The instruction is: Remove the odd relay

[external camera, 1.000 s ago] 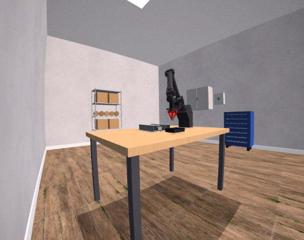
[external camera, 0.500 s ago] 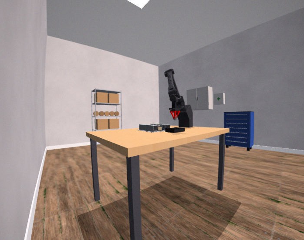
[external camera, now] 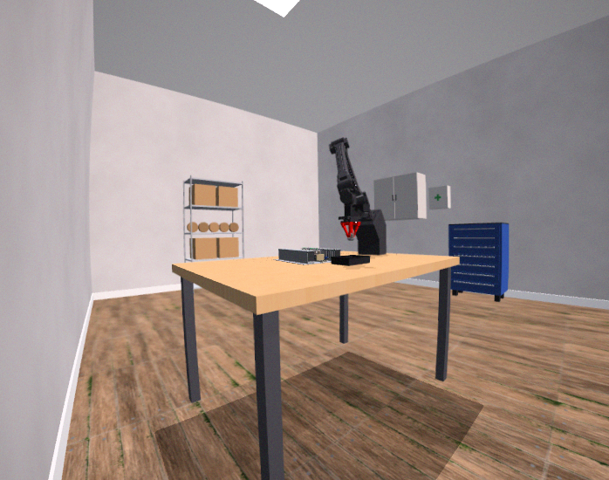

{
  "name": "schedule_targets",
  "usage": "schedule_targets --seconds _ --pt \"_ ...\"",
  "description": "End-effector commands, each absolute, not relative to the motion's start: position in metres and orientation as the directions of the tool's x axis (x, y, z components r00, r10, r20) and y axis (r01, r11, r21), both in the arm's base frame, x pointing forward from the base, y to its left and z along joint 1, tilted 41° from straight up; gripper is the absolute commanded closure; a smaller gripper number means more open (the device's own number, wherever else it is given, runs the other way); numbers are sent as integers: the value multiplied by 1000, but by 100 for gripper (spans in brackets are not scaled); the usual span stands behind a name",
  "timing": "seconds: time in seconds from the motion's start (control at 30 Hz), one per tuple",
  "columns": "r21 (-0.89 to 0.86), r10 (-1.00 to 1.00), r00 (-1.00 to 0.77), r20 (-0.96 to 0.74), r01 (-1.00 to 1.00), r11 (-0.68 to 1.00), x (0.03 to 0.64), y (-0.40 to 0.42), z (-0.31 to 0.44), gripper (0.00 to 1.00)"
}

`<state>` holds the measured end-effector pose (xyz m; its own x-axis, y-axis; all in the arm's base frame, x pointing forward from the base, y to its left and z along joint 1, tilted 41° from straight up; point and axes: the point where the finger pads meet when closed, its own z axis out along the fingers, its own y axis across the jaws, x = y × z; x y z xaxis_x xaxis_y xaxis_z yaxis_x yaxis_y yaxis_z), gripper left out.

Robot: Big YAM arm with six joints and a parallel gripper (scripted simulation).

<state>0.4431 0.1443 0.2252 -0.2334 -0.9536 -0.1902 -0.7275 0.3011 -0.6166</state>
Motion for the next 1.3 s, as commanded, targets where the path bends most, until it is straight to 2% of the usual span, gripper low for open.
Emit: schedule_targets --seconds 0.0,1.27 --pt "-642 -947 -230 -223 -697 320 445 145 251 100" --pt "-643 -947 -232 -221 -696 320 449 143 247 100"
